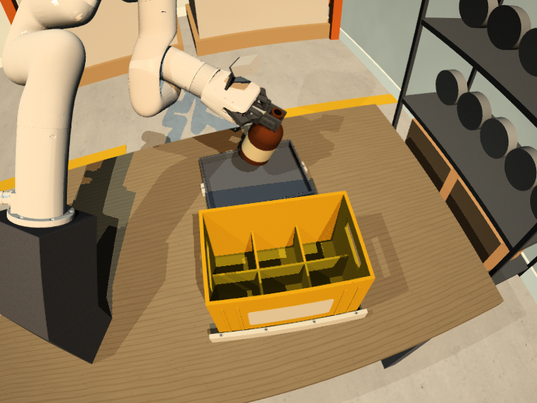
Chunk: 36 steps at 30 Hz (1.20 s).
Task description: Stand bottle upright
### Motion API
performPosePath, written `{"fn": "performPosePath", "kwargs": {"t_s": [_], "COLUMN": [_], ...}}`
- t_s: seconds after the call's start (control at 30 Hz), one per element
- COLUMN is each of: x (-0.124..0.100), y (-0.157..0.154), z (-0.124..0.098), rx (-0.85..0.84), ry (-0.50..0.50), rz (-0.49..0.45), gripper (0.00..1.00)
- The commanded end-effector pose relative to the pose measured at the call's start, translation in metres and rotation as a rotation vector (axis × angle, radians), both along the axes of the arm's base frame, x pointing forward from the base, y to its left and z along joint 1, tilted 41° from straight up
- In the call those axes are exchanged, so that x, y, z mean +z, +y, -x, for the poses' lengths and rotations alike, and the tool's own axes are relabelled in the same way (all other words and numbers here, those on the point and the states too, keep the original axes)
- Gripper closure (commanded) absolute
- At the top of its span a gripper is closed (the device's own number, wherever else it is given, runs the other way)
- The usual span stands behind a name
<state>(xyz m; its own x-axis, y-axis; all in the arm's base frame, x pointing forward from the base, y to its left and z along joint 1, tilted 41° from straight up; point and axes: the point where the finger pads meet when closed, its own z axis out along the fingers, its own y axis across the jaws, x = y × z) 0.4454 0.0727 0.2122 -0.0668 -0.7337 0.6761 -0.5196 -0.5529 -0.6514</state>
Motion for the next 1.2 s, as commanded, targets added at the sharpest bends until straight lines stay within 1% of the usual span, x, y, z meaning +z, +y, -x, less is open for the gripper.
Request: {"fn": "performPosePath", "kwargs": {"t_s": [0.0, 1.17], "x": [0.0006, 0.0007], "y": [0.0001, 0.0005], "z": [0.0004, 0.001], "rx": [-0.016, -0.038], "ry": [-0.015, -0.035], "rz": [0.012, 0.032], "gripper": [1.0, 1.0]}}
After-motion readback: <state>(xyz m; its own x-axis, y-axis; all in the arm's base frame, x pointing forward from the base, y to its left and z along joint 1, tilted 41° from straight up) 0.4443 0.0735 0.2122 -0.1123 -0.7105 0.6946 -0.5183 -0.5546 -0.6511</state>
